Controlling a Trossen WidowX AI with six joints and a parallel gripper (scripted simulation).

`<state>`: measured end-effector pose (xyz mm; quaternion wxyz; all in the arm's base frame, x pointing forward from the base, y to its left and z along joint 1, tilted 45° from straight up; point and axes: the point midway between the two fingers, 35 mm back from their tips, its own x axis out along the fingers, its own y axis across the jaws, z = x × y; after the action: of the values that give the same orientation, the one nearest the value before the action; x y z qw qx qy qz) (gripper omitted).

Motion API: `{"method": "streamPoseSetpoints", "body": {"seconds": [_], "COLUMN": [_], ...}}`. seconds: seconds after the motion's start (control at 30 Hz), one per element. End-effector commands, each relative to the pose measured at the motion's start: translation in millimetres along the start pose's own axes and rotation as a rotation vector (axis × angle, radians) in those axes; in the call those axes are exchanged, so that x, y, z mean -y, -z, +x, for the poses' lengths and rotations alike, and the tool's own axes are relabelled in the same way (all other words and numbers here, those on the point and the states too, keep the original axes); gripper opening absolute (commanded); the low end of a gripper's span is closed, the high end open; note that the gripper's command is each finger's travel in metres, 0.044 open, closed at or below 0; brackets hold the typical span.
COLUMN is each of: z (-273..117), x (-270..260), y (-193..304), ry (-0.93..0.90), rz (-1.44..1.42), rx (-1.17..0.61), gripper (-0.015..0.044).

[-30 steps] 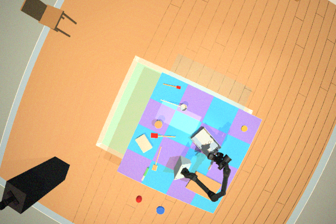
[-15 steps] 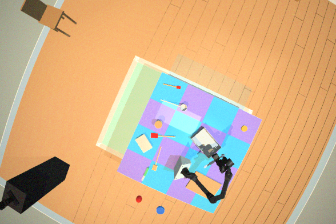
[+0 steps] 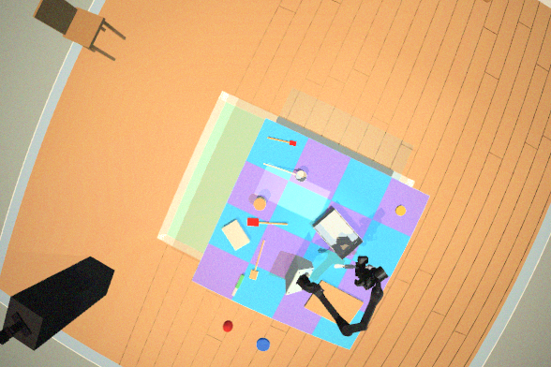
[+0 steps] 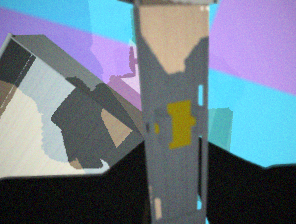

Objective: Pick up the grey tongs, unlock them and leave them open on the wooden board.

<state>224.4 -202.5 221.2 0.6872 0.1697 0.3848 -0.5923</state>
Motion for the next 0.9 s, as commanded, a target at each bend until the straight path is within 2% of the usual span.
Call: {"method": "streamPoseSetpoints", "body": {"seconds": [0.0,0.87], "z": [-4.9,-26.9], "x": [8.3,63.8], "y": [-5.6,-25.6], "ry": [-0.006,-0.017], "rz": [0.173,1.226], "rx": [0.005,0.037], "gripper": [-0.015,-0.015]}}
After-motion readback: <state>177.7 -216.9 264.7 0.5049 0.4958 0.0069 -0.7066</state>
